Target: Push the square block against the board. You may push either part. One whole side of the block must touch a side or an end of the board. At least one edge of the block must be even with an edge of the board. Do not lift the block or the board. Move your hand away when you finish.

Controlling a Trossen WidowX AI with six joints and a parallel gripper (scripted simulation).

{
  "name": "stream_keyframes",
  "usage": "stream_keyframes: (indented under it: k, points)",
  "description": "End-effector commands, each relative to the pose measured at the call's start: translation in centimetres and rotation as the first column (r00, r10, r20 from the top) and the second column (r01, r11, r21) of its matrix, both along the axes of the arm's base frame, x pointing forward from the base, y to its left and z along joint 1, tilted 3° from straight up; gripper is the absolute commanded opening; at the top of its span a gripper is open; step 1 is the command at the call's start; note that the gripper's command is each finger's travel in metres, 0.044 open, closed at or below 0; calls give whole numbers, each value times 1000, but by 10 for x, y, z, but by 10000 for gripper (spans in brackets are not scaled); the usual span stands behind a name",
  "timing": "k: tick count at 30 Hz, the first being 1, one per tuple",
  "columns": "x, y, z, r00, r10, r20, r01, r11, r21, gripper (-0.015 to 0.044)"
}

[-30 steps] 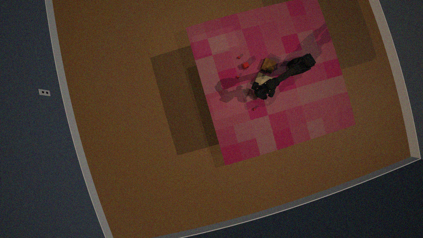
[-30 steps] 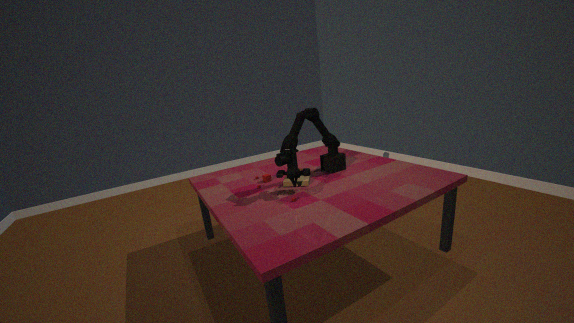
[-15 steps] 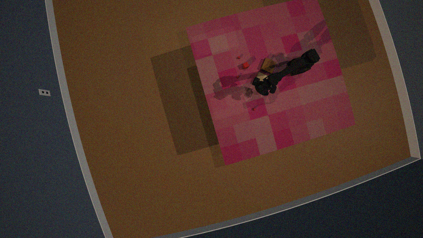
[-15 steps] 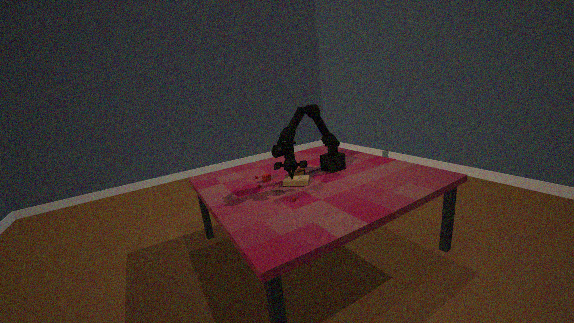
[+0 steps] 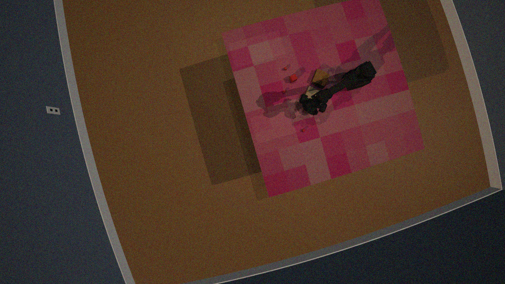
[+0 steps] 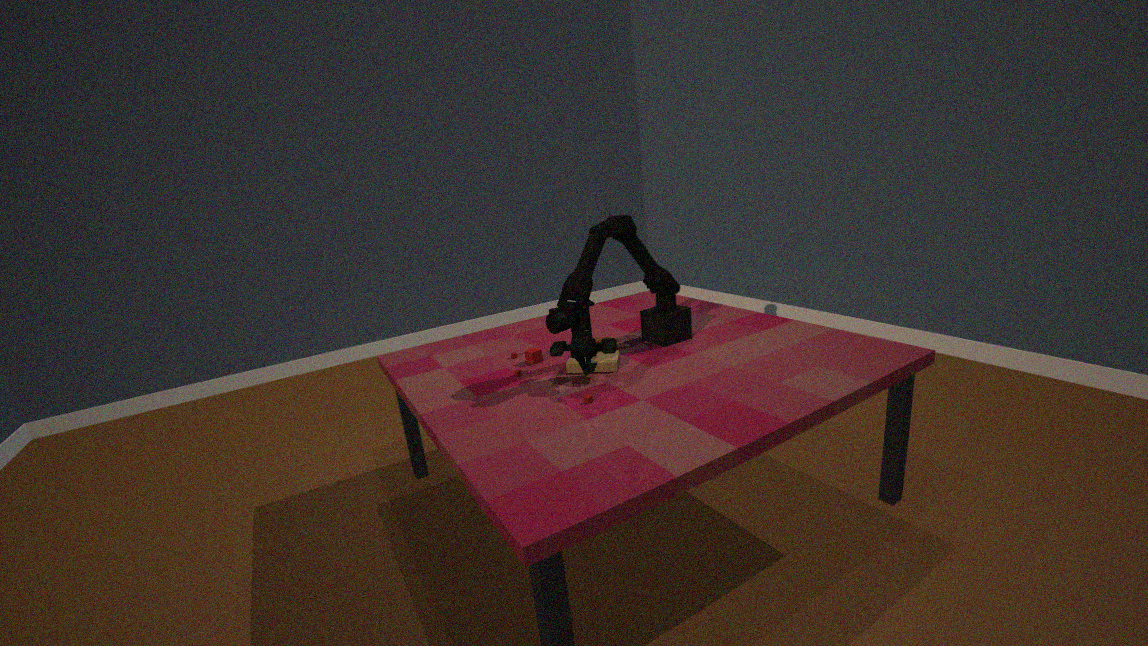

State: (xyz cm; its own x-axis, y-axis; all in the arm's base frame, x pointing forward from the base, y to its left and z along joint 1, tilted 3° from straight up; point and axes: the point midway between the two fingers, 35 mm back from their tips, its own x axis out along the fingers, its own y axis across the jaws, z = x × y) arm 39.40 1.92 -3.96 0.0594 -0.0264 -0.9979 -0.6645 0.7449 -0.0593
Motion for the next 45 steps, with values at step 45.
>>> stream_keyframes:
  k: [45]
  points:
    - [-42, -48, -1, 1000, 4, 11, -4, 1000, -4, 0]
